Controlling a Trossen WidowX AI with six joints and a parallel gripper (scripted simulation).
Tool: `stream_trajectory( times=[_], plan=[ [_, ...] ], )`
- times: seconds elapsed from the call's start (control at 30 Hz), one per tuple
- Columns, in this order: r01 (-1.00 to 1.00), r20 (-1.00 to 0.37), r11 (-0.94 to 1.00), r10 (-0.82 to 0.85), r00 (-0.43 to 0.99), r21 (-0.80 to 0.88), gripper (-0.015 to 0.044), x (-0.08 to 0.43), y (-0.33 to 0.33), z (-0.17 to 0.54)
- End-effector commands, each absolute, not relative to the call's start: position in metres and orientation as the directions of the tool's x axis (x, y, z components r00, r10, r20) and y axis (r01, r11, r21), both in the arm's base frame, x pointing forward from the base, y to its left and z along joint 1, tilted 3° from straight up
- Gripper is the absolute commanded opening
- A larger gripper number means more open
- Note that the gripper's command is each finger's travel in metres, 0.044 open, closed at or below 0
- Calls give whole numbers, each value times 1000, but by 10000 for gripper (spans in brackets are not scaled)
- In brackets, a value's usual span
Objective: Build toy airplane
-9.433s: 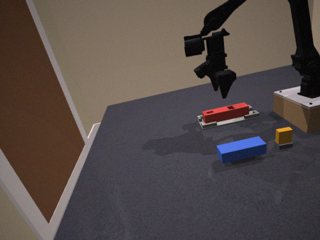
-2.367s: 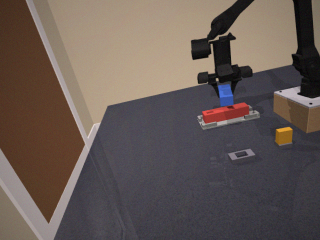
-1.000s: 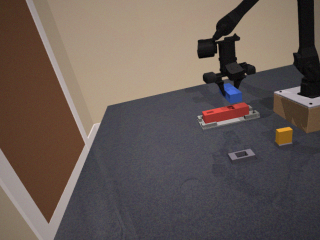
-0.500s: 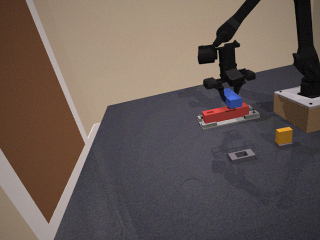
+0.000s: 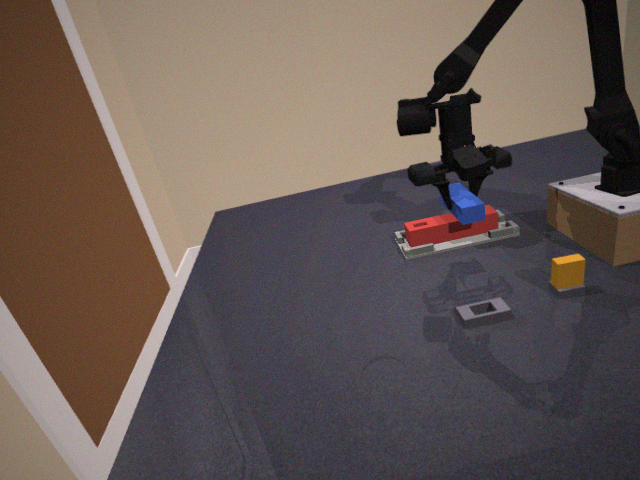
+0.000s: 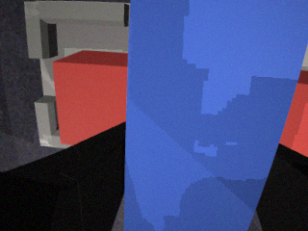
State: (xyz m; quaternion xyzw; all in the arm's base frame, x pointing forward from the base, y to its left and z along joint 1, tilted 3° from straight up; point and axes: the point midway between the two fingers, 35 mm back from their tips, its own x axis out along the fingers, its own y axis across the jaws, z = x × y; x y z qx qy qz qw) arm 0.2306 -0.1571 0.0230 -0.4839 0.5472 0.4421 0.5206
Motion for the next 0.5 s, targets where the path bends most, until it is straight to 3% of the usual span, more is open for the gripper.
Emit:
stream_trajectory(
  times=[0.0,0.17,0.47],
  plan=[
    [-990,-998,141,-70,11,-21,161,231,-157,23],
    [-990,-998,141,-70,11,-21,30,231,-157,23],
    [-990,-998,141,-70,11,-21,266,231,-157,23]
  ],
)
